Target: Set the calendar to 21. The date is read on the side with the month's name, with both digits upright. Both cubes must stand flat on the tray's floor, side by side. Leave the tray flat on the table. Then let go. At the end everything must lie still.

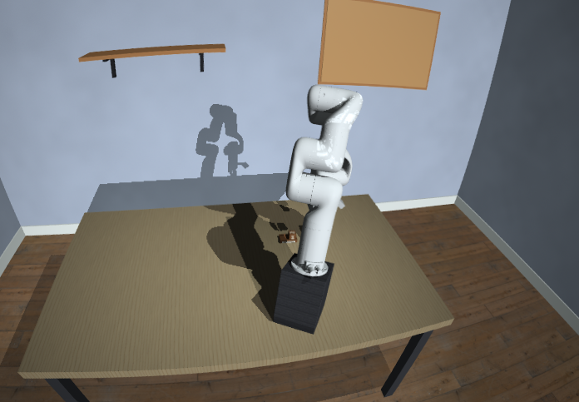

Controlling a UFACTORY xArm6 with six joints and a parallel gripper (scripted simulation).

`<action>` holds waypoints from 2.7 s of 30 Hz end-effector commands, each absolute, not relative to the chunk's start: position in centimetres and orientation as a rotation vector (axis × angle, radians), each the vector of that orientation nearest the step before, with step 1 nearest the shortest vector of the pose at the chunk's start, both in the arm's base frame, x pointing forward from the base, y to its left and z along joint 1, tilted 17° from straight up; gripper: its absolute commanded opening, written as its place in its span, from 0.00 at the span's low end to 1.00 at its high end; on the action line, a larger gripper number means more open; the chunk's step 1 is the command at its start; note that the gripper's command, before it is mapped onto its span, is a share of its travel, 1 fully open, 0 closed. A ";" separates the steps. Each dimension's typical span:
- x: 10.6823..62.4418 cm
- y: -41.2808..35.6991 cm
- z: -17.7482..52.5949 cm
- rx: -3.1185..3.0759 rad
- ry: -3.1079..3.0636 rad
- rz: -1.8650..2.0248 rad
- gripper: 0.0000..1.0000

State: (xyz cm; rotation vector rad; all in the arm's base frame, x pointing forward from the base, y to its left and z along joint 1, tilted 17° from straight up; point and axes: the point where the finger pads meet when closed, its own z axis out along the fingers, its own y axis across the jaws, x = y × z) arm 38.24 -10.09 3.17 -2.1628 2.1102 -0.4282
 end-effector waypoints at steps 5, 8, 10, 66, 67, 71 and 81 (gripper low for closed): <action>38.3 -10.1 3.3 -2.161 2.110 -0.434 0.49; 38.3 -10.1 3.3 -2.161 2.110 -0.434 0.49; 38.3 -10.1 3.3 -2.161 2.110 -0.434 0.49; 39.3 -10.6 -0.5 -2.161 2.110 -0.436 0.49; 39.4 -10.6 -0.6 -2.161 2.110 -0.436 0.49; 39.4 -10.6 -0.9 -2.161 2.110 -0.436 0.49; 39.7 -10.7 -1.7 -2.161 2.110 -0.436 0.49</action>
